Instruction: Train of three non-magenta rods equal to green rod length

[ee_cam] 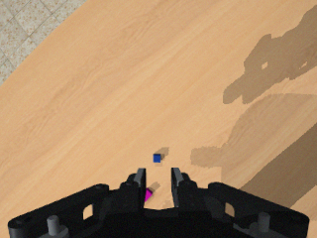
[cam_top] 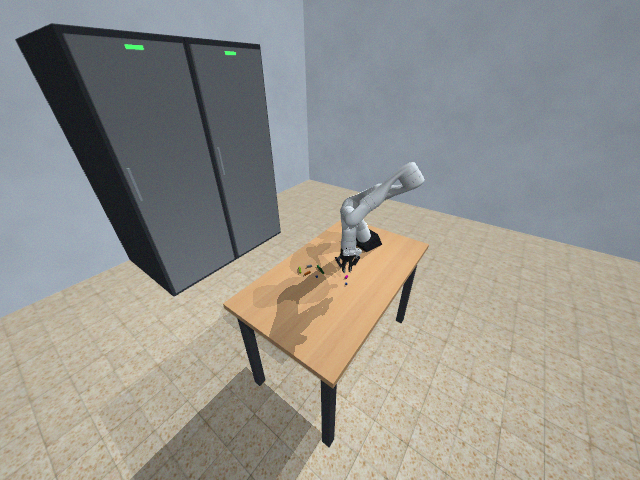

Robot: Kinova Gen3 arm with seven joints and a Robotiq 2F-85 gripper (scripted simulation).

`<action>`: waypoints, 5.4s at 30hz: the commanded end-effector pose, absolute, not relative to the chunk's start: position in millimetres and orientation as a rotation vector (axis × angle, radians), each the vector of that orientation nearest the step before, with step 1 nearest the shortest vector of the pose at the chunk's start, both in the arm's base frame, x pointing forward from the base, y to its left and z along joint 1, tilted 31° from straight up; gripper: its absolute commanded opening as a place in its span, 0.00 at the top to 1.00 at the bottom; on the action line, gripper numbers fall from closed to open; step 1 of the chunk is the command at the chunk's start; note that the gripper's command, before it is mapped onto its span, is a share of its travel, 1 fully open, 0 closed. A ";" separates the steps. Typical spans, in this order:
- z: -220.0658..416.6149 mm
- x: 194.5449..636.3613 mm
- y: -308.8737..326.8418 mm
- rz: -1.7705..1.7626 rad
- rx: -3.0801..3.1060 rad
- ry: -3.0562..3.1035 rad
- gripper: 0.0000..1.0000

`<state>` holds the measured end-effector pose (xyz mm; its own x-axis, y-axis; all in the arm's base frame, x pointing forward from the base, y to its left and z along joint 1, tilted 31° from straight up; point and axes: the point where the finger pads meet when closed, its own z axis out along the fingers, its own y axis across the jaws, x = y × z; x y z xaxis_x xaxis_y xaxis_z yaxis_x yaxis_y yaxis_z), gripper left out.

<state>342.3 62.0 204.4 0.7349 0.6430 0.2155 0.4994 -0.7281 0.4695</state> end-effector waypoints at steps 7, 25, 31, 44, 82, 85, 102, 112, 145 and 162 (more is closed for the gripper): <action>205.5 341.7 64.3 0.520 2.560 0.879 0.00; 205.7 341.6 63.8 0.520 2.558 0.882 0.00; 207.3 341.0 60.5 0.514 2.548 0.903 0.00; 215.7 336.4 41.3 0.471 2.488 1.027 0.00; 246.4 312.1 -105.4 0.154 1.760 1.923 0.00; 246.0 311.1 -109.6 0.143 1.728 1.950 0.00; 233.0 297.3 -164.4 0.018 1.319 2.243 0.00; 224.2 291.7 -183.7 -0.032 1.130 2.346 0.00; 220.1 289.0 -191.5 -0.055 1.037 2.390 0.76; 220.1 289.0 -191.5 -0.055 1.037 2.390 0.76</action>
